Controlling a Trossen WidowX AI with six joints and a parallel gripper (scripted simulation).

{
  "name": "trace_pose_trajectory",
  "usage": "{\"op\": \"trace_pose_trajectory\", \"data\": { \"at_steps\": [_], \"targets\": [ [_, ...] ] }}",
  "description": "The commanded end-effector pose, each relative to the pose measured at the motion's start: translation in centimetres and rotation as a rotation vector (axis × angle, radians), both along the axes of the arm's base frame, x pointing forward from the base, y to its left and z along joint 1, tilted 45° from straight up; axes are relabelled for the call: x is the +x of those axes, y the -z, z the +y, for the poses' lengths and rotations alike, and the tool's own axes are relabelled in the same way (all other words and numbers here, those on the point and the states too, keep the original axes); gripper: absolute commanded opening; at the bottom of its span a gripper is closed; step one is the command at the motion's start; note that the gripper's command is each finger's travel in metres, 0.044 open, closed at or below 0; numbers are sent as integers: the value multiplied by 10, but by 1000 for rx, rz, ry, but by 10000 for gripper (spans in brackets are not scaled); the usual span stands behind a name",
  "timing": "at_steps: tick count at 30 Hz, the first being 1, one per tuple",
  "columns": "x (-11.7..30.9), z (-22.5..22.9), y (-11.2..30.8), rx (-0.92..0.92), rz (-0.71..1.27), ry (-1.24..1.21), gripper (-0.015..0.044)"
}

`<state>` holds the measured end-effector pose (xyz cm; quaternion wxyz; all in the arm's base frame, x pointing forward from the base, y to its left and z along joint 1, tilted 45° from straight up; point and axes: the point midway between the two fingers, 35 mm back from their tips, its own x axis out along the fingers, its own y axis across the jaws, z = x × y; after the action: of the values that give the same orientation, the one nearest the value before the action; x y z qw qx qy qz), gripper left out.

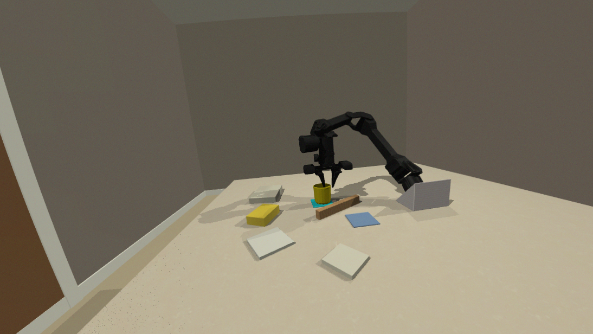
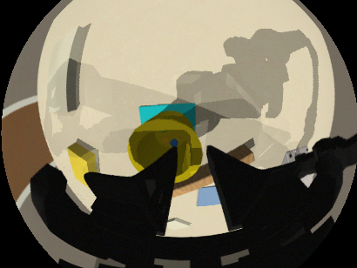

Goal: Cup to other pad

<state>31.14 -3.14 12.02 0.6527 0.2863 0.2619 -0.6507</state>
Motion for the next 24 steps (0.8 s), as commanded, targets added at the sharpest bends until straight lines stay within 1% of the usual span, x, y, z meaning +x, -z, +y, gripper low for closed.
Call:
{"op": "trace_pose_trajectory", "data": {
  "at_steps": [1,24],
  "targets": [
    [1,5,-4,6,-7,-2,147],
    [-3,21,-24,3,-5,-4,147]
  ]
}}
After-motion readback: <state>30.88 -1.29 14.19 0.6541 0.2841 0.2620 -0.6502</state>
